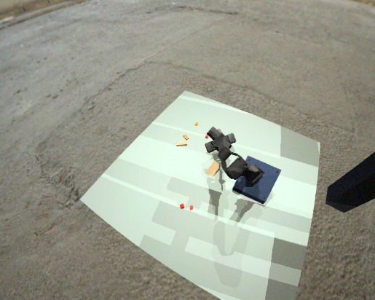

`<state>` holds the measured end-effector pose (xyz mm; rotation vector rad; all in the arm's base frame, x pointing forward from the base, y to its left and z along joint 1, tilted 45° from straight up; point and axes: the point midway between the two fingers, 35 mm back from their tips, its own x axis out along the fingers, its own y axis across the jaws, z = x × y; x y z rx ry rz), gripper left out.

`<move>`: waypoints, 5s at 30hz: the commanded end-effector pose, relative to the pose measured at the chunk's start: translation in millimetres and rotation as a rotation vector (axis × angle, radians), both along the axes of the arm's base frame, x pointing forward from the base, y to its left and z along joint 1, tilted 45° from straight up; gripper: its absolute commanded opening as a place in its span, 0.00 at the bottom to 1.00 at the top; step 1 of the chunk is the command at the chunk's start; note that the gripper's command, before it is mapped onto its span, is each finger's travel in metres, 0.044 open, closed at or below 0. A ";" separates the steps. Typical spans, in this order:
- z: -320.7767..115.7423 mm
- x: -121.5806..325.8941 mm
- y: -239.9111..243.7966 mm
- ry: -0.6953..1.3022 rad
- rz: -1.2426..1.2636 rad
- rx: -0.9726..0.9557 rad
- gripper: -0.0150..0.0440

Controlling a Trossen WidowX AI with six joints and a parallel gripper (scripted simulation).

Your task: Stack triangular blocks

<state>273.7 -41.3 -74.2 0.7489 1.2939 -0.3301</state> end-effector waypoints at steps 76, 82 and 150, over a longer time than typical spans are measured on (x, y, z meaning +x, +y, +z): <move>5.3 15.1 -18.7 -0.757 1.877 0.136 0.25; 31.5 18.0 -7.1 -0.753 1.877 0.134 0.25; 111.4 -33.8 116.5 -0.763 1.873 0.147 0.25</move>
